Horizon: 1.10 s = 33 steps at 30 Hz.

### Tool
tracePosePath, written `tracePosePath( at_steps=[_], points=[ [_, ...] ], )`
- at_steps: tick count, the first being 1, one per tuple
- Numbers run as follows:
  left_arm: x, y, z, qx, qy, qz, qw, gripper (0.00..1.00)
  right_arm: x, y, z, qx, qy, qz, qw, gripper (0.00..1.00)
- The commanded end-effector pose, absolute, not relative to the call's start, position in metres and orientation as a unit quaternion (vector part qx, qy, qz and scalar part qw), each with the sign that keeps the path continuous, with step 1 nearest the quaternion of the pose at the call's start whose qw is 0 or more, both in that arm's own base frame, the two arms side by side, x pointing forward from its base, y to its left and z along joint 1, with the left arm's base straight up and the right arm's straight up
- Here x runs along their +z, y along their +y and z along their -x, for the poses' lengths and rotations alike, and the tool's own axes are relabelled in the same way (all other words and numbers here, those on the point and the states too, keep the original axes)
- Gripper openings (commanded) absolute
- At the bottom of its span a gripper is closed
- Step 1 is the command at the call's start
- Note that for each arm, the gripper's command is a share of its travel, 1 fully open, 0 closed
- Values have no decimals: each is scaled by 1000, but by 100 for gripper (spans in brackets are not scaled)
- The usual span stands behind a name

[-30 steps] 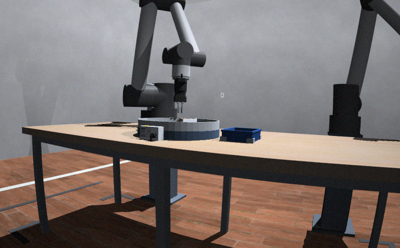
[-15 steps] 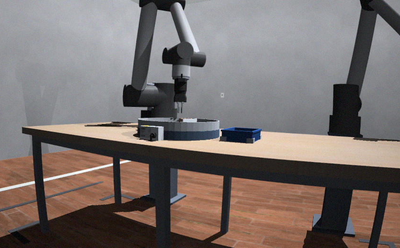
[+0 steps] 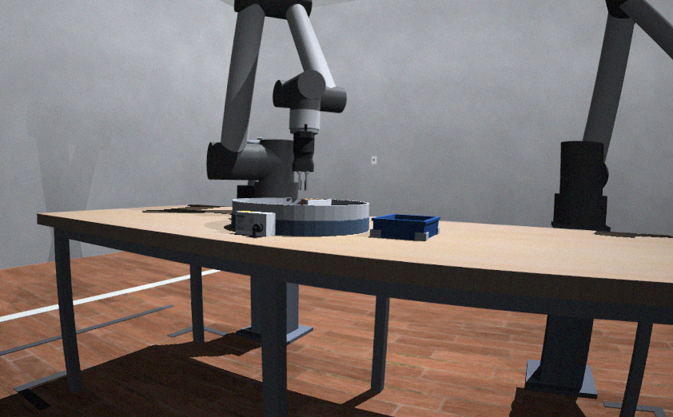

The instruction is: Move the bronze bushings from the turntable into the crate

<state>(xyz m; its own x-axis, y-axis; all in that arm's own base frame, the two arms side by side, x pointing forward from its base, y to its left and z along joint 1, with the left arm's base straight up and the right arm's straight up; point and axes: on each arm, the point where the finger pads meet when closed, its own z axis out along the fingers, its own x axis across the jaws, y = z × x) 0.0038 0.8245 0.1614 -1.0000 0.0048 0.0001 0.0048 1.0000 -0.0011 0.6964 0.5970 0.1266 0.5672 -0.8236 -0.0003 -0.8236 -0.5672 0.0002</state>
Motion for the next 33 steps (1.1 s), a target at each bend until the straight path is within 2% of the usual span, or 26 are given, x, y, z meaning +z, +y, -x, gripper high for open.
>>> tracePosePath(
  at_steps=[1, 9, 33],
  points=[
    [162, 825, -4, 0, -1000, 2, 0, 100, 126, 597, -697, 0, -465, -885, -1, 39],
    [162, 825, -4, 0, -1000, 2, 0, 100, 105, 598, -697, 0, -465, -885, -1, 39],
    [162, 825, -4, 0, -1000, 2, 0, 100, 104, 598, -697, 0, -465, -885, -1, 39]
  ],
)
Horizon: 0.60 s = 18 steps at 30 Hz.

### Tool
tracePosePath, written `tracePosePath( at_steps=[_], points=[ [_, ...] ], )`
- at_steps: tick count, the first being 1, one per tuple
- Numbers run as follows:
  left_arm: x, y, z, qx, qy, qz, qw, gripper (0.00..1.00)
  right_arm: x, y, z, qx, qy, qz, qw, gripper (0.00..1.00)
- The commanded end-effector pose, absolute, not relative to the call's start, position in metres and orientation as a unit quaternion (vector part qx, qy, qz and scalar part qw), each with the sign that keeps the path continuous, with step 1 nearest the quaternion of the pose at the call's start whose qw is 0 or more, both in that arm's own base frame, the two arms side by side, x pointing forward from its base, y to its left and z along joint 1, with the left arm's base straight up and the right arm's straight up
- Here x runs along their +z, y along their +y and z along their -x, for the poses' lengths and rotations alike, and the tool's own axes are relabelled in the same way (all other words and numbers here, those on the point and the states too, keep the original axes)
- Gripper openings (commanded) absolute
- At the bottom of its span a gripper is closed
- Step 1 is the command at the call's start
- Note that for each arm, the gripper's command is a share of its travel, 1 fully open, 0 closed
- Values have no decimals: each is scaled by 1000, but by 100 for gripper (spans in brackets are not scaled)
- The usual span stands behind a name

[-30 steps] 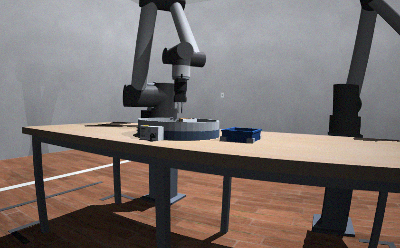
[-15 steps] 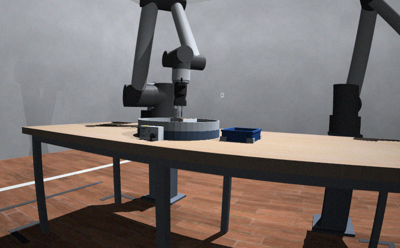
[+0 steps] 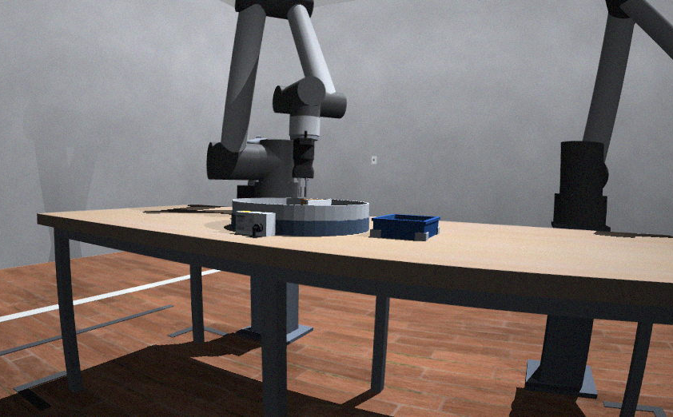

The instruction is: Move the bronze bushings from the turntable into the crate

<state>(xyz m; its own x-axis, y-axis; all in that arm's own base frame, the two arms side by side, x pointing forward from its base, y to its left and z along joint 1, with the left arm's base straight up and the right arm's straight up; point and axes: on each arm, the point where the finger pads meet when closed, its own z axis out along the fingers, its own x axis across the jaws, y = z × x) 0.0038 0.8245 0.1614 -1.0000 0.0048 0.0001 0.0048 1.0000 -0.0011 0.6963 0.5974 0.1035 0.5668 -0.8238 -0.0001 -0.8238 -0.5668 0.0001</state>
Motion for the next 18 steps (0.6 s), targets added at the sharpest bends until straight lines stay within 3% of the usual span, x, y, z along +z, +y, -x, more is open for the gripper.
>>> tracePosePath(
  at_steps=[1, 18],
  points=[
    [162, 825, -4, 0, -1000, 2, 0, 100, 104, 598, -697, 0, -465, -885, -1, 39],
    [162, 825, -4, 0, -1000, 2, 0, 100, 101, 598, -697, 0, -465, -885, -1, 39]
  ],
)
